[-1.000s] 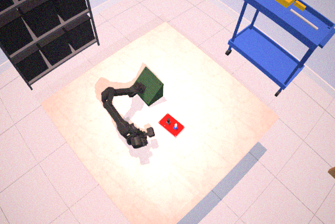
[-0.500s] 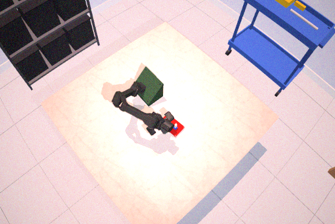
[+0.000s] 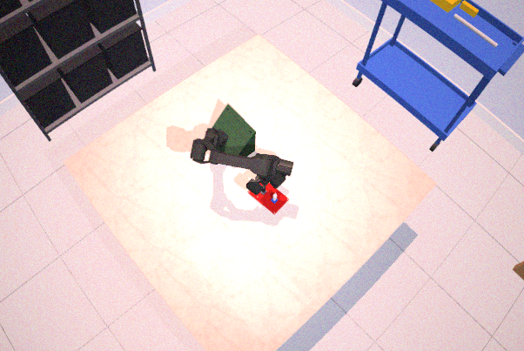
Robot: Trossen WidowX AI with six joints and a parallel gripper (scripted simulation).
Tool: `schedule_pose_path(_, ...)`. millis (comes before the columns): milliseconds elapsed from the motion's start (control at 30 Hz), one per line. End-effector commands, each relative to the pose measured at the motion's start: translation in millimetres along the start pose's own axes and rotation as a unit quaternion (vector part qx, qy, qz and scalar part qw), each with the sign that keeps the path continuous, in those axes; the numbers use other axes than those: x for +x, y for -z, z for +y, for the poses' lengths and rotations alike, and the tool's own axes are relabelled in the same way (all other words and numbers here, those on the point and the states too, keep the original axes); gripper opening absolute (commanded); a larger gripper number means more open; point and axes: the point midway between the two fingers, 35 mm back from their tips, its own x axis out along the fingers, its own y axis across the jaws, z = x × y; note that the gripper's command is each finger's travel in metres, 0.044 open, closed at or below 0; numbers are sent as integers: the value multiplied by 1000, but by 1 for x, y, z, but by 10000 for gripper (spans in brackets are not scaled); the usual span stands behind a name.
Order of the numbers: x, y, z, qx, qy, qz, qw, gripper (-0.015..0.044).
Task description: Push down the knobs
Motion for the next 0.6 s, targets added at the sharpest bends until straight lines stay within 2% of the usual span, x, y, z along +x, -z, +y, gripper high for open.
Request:
schedule_pose_path(0, 14, 3, -2, -2, 4, 9, 1000, 0)
schedule_pose_path(567, 34, 3, -3, -2, 5, 9, 1000, 0)
